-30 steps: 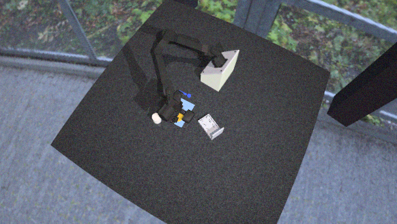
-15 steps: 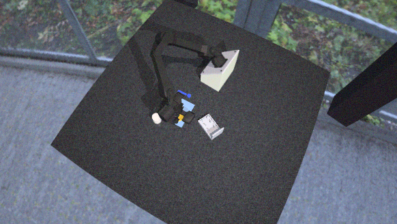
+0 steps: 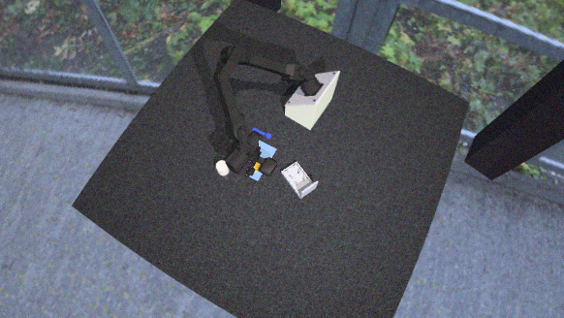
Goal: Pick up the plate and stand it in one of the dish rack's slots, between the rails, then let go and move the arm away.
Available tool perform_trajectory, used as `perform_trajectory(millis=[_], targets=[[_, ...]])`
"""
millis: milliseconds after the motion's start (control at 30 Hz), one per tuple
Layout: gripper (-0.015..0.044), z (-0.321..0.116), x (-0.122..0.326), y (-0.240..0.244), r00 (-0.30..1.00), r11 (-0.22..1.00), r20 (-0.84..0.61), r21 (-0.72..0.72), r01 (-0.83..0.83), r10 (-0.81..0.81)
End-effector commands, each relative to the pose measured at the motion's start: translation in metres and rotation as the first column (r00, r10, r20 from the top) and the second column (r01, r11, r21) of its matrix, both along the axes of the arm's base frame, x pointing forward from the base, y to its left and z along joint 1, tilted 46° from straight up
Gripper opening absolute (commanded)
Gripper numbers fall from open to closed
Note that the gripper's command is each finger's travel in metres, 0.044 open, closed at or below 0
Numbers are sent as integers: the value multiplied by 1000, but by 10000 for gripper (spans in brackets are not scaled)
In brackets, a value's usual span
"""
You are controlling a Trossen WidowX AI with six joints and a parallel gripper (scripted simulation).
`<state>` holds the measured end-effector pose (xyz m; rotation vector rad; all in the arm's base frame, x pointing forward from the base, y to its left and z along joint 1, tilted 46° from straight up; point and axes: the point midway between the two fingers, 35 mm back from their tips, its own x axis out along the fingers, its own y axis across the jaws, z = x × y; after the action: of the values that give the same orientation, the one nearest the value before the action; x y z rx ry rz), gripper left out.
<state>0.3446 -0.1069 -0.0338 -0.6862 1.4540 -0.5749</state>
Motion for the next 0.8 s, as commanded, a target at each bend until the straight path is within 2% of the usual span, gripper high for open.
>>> perform_trajectory(millis=[0, 33, 400, 767], targets=[[298, 0, 0, -1, 1000, 1000, -3, -3, -3, 3], [292, 0, 0, -1, 1000, 1000, -3, -3, -3, 3], [3, 29, 8, 38, 1000, 1000, -2, 13, -6, 6], [0, 71, 9, 88, 1000, 1000, -3, 18, -5, 5]])
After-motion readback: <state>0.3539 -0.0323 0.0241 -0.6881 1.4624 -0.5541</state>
